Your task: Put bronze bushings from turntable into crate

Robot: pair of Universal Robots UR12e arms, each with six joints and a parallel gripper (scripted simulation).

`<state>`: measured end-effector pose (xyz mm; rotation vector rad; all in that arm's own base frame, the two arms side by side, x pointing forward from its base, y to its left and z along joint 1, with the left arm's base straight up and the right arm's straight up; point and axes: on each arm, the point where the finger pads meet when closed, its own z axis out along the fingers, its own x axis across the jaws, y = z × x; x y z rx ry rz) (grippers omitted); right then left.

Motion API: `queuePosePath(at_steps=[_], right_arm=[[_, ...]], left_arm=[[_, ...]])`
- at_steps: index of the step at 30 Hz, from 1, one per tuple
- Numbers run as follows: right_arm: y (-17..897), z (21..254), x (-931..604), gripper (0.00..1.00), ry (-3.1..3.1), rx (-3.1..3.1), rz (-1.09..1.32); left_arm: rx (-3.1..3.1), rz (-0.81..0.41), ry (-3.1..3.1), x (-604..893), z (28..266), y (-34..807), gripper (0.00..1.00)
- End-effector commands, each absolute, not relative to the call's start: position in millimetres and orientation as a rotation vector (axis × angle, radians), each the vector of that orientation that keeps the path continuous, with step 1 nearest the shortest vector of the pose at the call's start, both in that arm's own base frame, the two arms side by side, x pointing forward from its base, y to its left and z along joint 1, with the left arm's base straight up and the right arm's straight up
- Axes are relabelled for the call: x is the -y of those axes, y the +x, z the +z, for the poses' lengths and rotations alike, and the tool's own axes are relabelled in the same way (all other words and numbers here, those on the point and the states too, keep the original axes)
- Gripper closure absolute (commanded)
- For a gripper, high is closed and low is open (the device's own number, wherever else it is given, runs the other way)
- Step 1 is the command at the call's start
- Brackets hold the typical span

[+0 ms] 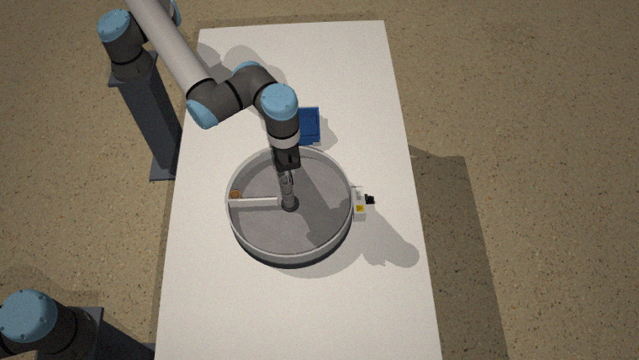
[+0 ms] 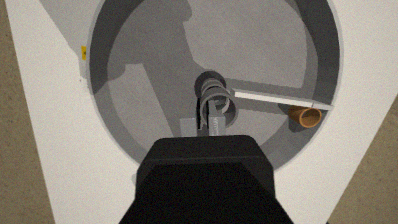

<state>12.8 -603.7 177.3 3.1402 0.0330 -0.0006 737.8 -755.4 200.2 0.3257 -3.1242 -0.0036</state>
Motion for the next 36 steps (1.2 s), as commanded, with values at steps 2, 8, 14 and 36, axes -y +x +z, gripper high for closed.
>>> queuePosePath(at_steps=[2, 8, 14, 36], right_arm=[[13.5, 177.0, 603.9, 0.00, 3.141, -0.035, 0.000], [13.5, 177.0, 603.9, 0.00, 3.141, -0.035, 0.000], [13.5, 177.0, 603.9, 0.00, 3.141, -0.035, 0.000], [13.5, 177.0, 603.9, 0.00, 3.141, -0.035, 0.000]], left_arm=[[3.126, 0.007, 0.329, 755.0, 206.2, 740.8, 1.00], [3.126, 0.007, 0.328, 755.2, 206.2, 740.6, 1.00], [3.126, 0.007, 0.328, 755.2, 206.2, 740.6, 1.00], [3.126, 0.007, 0.327, 758.5, 206.2, 739.1, 1.00]])
